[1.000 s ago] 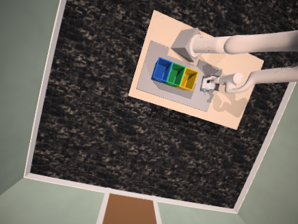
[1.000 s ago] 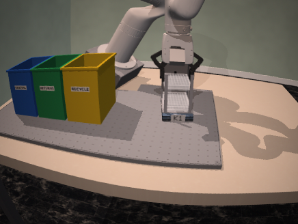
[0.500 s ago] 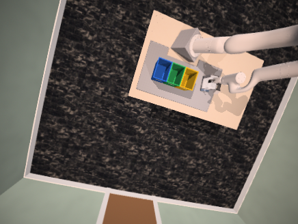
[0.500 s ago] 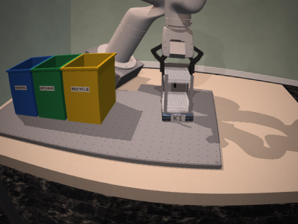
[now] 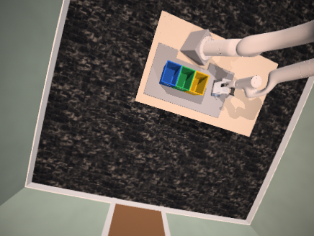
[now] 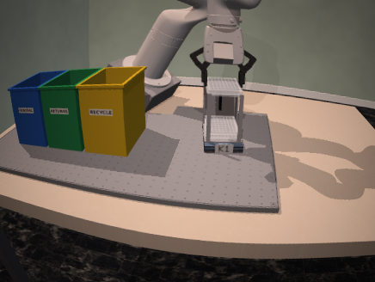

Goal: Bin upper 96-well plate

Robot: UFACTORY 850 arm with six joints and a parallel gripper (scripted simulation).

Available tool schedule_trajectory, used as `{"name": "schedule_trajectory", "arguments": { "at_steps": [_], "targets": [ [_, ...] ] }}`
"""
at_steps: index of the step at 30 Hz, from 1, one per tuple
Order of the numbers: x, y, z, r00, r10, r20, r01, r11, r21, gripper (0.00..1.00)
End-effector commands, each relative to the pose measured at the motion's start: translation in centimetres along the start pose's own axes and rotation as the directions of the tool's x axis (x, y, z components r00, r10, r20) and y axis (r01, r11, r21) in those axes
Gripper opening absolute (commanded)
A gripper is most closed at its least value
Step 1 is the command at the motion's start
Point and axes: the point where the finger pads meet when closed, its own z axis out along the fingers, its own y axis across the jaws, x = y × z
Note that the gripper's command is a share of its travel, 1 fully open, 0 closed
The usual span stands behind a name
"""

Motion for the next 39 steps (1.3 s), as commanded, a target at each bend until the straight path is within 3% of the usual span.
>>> {"name": "schedule_trajectory", "arguments": {
  "at_steps": [1, 39],
  "targets": [
    [0.1, -0.1, -0.8, 1.0, 0.0, 0.003, 0.0, 1.0, -0.002, 0.0],
    [0.1, -0.1, -6.5, 1.0, 0.0, 0.003, 0.0, 1.0, -0.002, 0.0]
  ]
}}
